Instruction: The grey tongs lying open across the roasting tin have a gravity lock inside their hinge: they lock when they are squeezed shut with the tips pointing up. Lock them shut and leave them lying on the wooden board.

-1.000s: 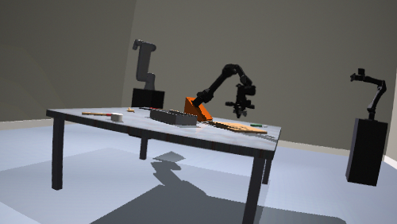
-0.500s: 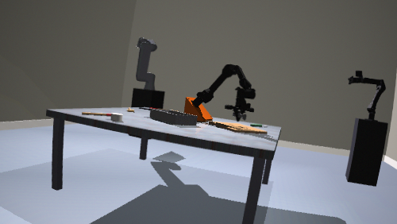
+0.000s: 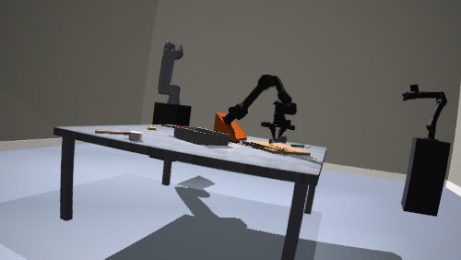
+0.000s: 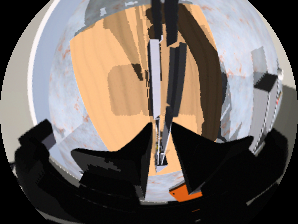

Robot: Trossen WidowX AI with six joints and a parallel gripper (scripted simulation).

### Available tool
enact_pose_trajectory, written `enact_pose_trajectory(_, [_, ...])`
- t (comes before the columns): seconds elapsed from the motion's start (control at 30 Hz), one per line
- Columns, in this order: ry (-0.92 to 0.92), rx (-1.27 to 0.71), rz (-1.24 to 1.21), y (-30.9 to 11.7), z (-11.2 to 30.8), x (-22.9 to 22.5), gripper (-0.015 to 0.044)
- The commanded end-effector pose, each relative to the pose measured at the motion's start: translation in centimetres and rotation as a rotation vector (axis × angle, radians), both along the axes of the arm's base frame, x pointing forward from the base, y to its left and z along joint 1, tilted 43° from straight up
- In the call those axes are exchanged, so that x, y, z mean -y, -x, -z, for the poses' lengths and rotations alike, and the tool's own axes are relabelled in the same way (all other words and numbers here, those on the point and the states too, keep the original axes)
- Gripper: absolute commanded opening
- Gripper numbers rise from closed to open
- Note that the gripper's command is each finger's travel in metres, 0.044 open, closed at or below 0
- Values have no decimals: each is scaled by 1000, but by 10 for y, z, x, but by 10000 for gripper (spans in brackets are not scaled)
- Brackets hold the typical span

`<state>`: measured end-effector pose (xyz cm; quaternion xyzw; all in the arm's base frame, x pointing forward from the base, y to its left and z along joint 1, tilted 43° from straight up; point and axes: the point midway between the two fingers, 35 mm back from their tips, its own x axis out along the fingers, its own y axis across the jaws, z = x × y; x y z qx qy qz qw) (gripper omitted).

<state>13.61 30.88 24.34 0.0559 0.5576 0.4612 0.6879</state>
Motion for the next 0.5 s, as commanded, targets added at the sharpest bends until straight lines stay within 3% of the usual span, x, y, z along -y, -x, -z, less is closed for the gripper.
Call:
enact_pose_trajectory(0.0, [0, 1, 0, 0, 0, 0, 217])
enact_pose_trajectory(0.27, [0, 1, 0, 0, 0, 0, 427])
enact_pose_trajectory(0.47, [1, 1, 0, 2, -2, 7, 440])
